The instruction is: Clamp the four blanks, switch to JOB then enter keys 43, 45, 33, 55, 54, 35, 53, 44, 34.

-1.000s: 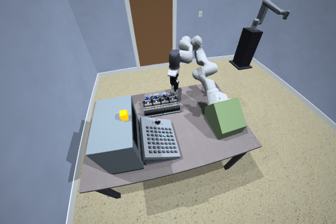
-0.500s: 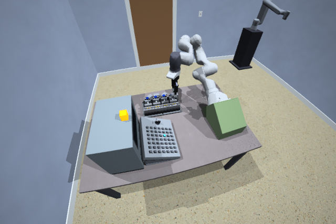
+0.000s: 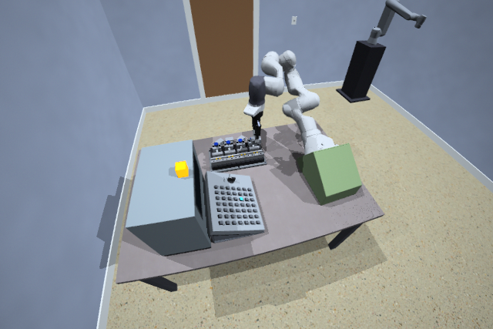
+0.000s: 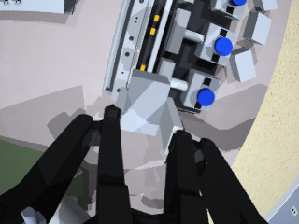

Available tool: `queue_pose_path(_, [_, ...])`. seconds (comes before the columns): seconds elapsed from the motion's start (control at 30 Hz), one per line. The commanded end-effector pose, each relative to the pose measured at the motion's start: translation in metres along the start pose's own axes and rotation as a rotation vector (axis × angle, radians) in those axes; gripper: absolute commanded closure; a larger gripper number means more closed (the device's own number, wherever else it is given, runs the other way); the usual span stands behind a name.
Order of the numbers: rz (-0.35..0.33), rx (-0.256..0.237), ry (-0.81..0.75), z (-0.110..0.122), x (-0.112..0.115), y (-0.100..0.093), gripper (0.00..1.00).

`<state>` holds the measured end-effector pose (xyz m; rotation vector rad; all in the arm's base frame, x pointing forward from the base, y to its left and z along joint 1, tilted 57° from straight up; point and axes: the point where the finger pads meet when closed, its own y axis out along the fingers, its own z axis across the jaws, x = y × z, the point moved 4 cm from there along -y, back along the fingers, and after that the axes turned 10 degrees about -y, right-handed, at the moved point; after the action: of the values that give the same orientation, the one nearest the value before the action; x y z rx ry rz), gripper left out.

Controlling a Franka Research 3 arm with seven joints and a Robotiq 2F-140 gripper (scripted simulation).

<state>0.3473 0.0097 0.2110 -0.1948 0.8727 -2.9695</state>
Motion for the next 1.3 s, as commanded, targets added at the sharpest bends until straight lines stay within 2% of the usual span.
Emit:
queue_pose_path(0.0, [0.005, -0.002, 0.019, -0.0014, -0.0013, -0.0018, 1.0])
queue_pose_path(1.27, [0.005, -0.002, 0.027, -0.0025, -0.0031, -0.0044, 1.0])
